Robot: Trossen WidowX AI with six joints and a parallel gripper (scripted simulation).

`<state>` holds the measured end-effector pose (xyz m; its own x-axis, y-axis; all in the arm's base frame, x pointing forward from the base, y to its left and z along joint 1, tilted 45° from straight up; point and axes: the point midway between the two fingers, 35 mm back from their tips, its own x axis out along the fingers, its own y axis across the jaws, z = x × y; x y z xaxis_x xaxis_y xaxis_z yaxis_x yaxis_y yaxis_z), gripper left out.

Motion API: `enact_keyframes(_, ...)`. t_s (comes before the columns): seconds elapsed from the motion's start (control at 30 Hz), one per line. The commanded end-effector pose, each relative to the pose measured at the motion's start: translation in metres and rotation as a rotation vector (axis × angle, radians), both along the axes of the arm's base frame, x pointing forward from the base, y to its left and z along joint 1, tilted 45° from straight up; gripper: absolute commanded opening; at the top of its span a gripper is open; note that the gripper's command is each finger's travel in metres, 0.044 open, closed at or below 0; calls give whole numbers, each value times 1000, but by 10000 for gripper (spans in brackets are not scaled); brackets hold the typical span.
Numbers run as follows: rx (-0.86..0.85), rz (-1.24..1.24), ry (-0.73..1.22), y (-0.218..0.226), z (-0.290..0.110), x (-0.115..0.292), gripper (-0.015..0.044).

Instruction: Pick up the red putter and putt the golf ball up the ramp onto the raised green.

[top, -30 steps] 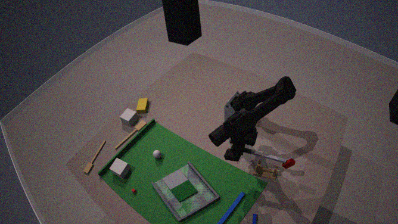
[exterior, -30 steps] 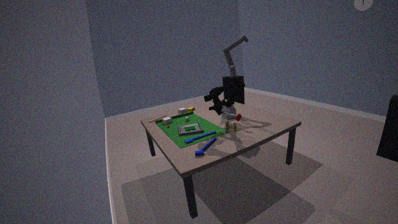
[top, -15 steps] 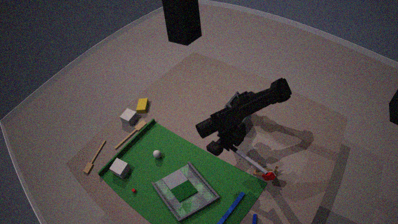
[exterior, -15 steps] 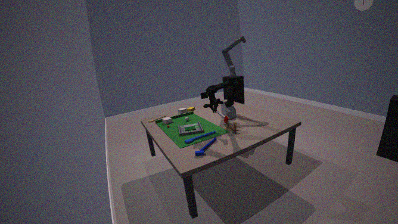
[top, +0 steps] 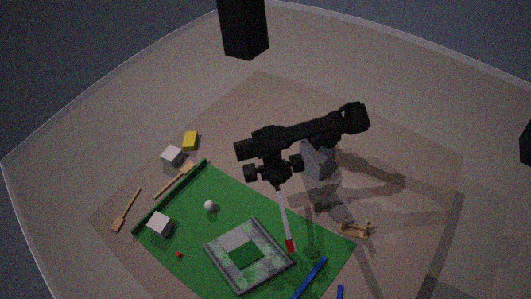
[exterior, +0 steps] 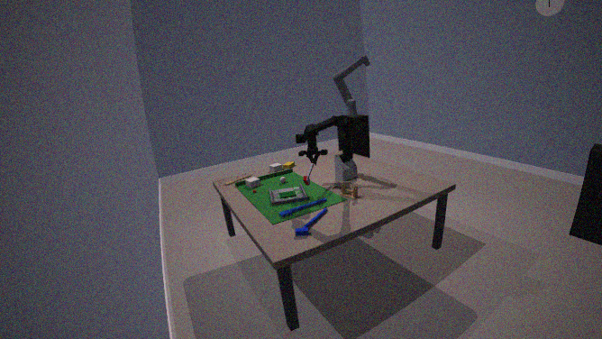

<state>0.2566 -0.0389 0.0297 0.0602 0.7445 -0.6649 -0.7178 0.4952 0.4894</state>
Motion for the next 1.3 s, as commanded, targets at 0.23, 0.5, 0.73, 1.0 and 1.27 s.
enact_keyframes(0.23, -26, -322, 337, -64, -52, -18, 0)
enact_keyframes(0.5, -30, -548, 579, -102, -90, -45, 0)
enact_keyframes(0.73, -23, -741, 790, -128, -123, -75, 0)
enact_keyframes(1.0, -20, -781, 835, -132, -131, -83, 0)
enact_keyframes(1.27, -19, -781, 834, -109, -155, -81, 0)
